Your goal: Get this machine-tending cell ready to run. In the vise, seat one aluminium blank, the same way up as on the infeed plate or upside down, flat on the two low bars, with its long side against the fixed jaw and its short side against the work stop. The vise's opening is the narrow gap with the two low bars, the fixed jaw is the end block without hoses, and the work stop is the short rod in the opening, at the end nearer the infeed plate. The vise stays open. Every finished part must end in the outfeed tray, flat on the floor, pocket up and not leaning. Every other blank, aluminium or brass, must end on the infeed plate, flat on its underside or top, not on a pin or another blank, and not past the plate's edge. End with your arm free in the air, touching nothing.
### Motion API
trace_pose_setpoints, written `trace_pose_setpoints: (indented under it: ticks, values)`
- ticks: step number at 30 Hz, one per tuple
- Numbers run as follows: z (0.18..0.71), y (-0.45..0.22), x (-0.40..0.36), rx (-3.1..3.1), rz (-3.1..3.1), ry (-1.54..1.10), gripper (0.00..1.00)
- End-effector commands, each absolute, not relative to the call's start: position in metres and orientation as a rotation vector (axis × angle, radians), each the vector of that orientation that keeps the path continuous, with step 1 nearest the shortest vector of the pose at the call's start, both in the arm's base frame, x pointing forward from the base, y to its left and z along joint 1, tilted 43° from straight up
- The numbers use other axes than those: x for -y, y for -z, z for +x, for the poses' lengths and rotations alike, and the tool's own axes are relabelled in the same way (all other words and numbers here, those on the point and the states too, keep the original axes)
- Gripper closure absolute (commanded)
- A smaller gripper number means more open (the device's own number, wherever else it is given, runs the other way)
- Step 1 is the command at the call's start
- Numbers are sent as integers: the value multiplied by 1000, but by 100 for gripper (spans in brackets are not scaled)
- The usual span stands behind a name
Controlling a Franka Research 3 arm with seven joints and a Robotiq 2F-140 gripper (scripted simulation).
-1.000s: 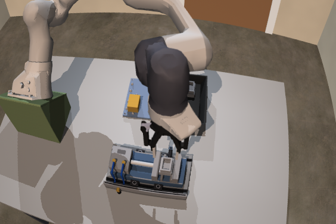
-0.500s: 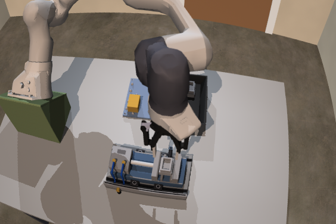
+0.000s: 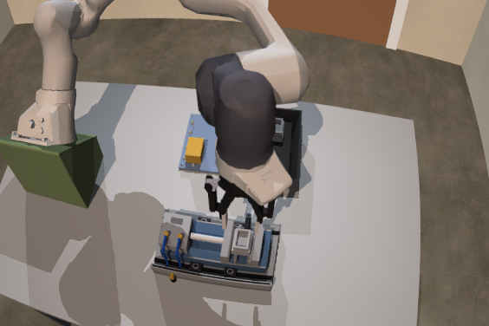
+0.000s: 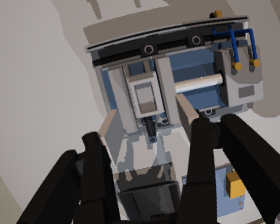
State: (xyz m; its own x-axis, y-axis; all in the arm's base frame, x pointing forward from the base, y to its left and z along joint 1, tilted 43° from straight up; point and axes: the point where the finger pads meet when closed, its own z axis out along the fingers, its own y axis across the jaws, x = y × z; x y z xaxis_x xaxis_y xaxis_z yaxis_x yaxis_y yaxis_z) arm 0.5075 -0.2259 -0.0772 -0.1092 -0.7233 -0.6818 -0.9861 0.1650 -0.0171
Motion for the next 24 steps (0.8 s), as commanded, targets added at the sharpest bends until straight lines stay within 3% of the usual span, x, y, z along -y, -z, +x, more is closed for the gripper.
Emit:
trace_pose_setpoints:
  ticks: [1,24]
  values:
    - [509,78,224,-1901,-1604,-623,60]
    - [514,102,203,-1909,-1597,-626,60]
